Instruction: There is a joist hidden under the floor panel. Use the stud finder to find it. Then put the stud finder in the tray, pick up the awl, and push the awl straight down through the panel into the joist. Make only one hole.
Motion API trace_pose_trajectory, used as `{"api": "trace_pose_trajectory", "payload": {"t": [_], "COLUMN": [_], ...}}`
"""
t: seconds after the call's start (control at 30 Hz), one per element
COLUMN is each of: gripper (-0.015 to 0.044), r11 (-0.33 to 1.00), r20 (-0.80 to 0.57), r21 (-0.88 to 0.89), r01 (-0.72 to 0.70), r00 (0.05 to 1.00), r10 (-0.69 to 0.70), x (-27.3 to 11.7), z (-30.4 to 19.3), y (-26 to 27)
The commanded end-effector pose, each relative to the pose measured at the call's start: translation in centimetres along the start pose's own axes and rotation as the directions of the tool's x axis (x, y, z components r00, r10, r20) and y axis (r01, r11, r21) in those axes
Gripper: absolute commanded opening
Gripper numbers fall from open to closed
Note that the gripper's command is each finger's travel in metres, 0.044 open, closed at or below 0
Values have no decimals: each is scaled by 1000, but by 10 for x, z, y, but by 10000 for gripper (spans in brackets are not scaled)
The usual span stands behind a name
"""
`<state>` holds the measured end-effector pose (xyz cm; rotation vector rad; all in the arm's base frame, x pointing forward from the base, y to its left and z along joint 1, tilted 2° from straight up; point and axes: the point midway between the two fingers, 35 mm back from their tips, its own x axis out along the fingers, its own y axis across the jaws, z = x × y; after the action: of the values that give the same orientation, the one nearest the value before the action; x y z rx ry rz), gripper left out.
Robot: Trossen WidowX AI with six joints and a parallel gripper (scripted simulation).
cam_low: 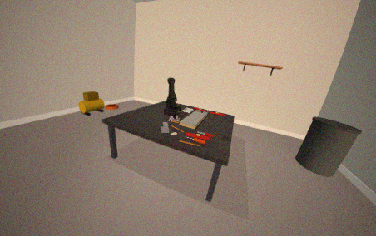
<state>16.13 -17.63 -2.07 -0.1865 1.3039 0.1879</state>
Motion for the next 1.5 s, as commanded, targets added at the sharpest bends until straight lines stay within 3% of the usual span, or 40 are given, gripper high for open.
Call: {"api": "trace_pose_trajectory", "payload": {"t": [0.0,0.13,0.33,0.73,1.0,1.47], "gripper": [188,162,4,0,0,0], "r11": [1000,1000,1000,1000,1000,992], "r20": [3,3,3,3,2,-7], "r21": [0,0,-1,-1,12,123], "r01": [-1,-1,-1,0,3,37], "r00": [1000,1000,1000,1000,1000,999], "r10": [1,1,1,0,-3,-36], "x": [0,0,-19,-97,-99,-98], "z": [0,0,7,28,34,89], "y": [0,0,-4,0,-6,-51]}}
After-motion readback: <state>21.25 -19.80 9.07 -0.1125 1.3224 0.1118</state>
